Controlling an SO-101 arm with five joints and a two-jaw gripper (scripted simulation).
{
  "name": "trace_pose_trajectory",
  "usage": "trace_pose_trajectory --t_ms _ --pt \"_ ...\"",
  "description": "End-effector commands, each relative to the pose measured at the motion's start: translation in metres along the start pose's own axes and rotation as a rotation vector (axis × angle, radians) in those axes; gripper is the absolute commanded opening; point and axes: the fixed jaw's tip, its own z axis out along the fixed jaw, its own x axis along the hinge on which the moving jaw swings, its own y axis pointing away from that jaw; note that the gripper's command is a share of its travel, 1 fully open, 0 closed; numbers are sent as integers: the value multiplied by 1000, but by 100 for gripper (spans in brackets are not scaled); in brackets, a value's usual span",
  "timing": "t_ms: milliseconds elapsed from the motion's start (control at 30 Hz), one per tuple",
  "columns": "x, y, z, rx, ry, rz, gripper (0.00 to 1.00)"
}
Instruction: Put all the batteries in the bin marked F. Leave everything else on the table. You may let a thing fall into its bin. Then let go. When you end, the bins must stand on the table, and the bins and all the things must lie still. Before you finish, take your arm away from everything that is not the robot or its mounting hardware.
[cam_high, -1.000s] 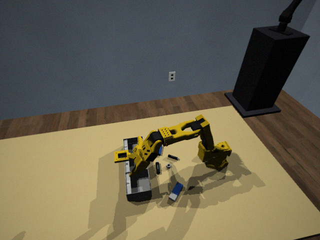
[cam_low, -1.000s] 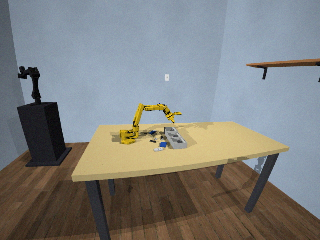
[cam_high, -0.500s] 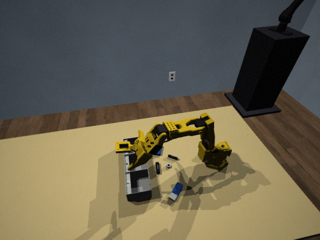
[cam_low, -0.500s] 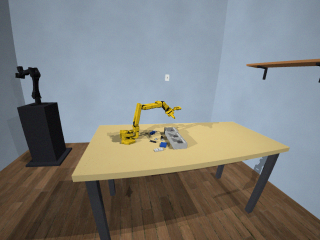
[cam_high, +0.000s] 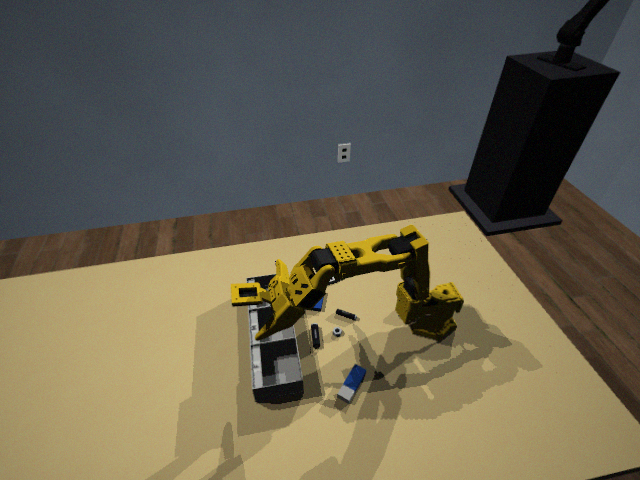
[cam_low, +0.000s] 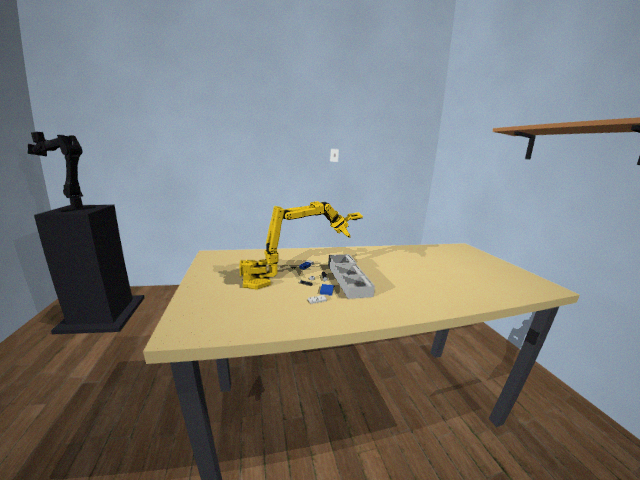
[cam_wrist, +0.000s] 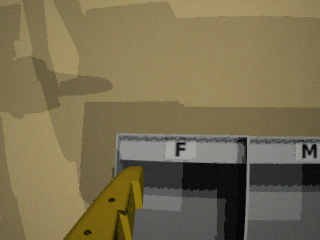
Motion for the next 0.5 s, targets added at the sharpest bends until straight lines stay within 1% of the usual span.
trace_pose_trajectory --t_ms 0,200,467 --pt "-10 4 -15 -15 -52 -48 97" --pt "-4 0 -13 -3 -23 -112 94" --pt "14 -10 -11 19 74 -313 84"
